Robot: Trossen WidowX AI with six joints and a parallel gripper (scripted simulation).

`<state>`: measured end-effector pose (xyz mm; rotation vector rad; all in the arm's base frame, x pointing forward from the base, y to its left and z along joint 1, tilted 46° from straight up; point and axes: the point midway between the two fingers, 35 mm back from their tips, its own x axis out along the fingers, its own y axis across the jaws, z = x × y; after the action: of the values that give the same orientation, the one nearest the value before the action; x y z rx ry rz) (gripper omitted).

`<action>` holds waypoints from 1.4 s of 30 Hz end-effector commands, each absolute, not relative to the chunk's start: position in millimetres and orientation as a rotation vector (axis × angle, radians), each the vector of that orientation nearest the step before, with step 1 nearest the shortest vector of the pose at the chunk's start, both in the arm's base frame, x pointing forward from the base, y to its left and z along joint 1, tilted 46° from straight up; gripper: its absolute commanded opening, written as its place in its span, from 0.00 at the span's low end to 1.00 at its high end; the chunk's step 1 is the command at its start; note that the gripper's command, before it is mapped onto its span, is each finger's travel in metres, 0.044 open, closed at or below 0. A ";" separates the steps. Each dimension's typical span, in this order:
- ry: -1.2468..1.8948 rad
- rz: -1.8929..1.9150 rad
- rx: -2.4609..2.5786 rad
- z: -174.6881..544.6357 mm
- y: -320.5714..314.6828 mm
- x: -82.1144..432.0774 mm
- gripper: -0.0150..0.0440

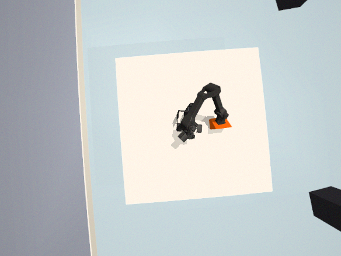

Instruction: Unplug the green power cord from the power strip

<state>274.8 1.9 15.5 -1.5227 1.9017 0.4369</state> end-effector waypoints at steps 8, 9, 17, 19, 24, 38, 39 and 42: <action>1.847 0.473 -1.515 -5.1 36.9 287.5 0.25; 1.847 0.473 -1.515 -6.1 38.2 287.8 0.25; 1.848 0.471 -1.518 -2.5 27.2 283.6 0.57; 1.848 0.471 -1.518 -2.5 27.2 283.6 0.65; 1.848 0.471 -1.518 -3.5 28.7 284.4 0.88; 1.845 0.473 -1.516 -35.4 76.0 301.4 1.00; 1.845 0.473 -1.516 -35.4 76.0 301.4 1.00; 1.845 0.473 -1.516 -35.4 76.0 301.4 1.00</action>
<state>299.6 72.3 -33.8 -1.5226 1.8480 0.4722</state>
